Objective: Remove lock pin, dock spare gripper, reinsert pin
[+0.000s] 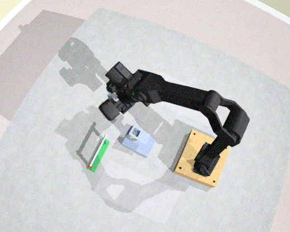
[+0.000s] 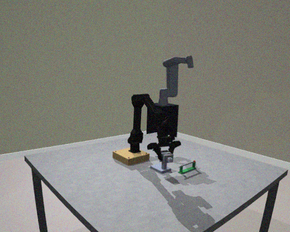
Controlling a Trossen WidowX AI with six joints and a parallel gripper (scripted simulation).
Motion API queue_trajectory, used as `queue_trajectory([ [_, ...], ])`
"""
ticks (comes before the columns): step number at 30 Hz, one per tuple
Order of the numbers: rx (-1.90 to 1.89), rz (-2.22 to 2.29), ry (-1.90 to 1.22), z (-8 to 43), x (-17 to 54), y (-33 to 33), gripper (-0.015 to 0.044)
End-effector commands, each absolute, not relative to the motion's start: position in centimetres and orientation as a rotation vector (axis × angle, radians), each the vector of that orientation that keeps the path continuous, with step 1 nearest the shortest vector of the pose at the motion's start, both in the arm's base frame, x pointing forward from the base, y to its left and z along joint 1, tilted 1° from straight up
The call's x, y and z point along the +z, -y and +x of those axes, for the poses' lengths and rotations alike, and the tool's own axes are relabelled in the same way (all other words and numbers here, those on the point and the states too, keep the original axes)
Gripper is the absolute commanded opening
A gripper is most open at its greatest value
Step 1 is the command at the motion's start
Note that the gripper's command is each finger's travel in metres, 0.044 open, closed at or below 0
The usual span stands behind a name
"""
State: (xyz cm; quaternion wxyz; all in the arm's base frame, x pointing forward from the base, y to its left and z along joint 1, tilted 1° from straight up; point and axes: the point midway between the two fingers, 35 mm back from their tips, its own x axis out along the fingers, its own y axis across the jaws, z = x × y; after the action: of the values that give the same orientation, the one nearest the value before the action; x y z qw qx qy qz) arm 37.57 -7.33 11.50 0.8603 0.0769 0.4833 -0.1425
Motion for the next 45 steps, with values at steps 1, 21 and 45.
queue_trajectory([
  [1, -0.299, 0.161, -1.012, 37.6, 11.5, 7.3, 0.0000],
  [21, -0.230, 0.435, -1.211, 33.4, 9.7, 6.9, 0.0000],
  [45, -0.200, 0.974, -1.426, 27.6, 10.4, 5.0, 0.0000],
])
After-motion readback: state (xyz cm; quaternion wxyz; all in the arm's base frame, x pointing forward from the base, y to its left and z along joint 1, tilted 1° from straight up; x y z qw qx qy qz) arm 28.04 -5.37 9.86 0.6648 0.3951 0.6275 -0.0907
